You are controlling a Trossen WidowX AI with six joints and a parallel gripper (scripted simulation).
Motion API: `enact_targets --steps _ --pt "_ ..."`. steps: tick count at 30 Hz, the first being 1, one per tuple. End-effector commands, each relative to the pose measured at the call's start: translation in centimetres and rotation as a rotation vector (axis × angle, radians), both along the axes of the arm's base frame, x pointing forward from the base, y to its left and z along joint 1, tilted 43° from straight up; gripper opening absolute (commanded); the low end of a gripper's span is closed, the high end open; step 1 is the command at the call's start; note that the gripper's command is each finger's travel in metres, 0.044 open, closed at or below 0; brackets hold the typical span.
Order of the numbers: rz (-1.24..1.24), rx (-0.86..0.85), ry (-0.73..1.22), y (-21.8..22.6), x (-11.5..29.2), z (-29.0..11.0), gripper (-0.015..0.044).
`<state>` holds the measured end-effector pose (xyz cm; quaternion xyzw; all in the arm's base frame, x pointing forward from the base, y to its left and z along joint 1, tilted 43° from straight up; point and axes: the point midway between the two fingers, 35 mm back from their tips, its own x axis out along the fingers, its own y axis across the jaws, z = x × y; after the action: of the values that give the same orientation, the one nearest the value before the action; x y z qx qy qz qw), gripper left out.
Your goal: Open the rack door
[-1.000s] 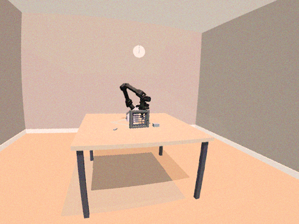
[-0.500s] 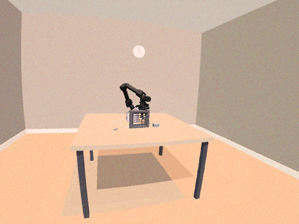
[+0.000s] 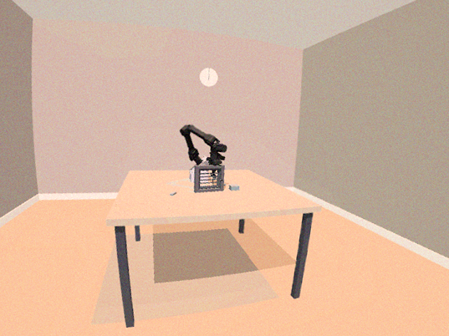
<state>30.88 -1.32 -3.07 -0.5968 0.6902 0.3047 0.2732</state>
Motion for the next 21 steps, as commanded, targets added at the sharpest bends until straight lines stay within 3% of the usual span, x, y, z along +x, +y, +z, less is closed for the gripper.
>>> enact_targets --steps 1,21 --pt "-0.152 -0.031 -0.129 -0.26 -0.01 0.01 0.0284" --pt "-0.884 -0.170 -0.782 -0.26 -0.01 0.01 0.0284"
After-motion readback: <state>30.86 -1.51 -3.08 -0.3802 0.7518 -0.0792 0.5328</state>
